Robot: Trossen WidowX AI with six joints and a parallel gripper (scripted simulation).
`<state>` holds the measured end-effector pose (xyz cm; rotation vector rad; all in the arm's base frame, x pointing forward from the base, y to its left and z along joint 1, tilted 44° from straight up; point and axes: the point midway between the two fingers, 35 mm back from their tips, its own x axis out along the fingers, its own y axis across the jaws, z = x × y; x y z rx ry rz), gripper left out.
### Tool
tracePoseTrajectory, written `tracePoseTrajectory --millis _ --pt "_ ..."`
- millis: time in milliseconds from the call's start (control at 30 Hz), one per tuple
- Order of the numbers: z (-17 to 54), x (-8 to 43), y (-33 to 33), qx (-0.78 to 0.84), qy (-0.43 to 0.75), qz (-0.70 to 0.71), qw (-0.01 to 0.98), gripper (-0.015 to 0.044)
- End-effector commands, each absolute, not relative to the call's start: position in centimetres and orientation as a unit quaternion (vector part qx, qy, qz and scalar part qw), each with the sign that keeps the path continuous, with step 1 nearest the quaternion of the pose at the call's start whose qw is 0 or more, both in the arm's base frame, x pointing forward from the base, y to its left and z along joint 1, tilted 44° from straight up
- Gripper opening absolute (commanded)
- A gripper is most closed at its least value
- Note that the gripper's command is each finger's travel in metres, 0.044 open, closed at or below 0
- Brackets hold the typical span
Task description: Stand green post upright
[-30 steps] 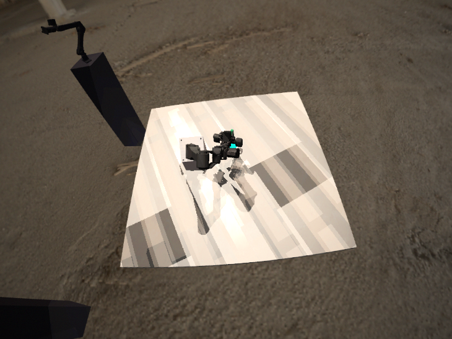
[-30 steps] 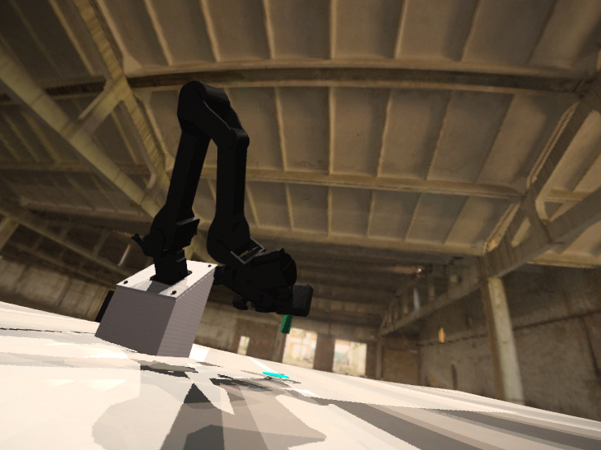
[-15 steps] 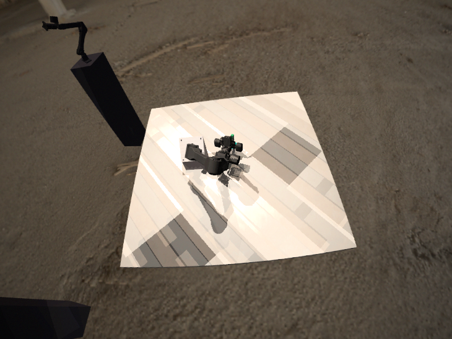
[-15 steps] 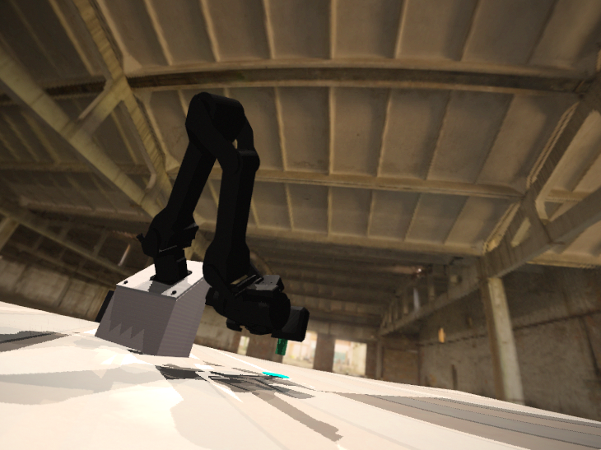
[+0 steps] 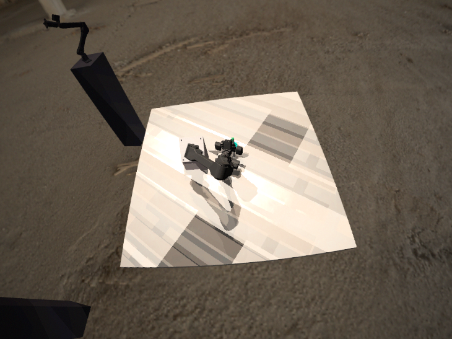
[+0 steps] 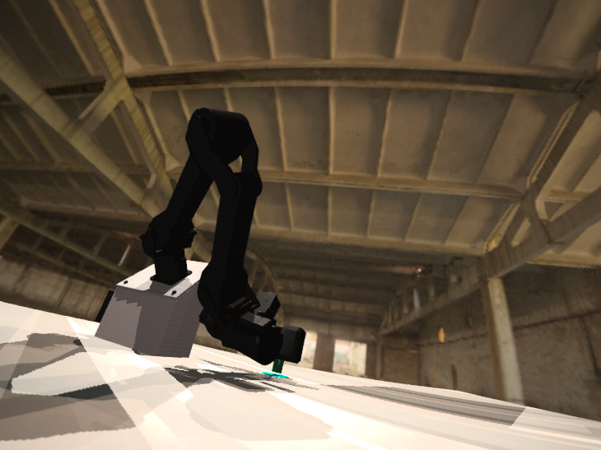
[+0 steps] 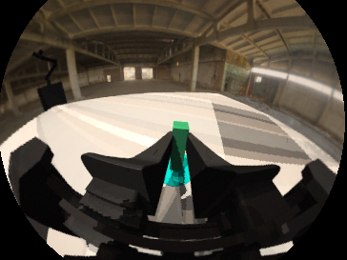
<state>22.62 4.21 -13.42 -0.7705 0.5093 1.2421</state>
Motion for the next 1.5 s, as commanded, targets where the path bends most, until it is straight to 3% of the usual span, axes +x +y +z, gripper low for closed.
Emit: tracePoseTrajectory --millis 0,233,733,1467 --pt "-13.7 22.6 4.0 -0.347 0.23 0.562 0.715 0.0023" --pt "-13.7 22.6 4.0 -0.347 0.23 0.562 0.715 0.0023" --pt "-13.7 22.6 4.0 -0.347 0.23 0.562 0.715 0.04" --pt "-7.2 21.9 10.2 -0.346 0.229 0.563 0.715 0.04"
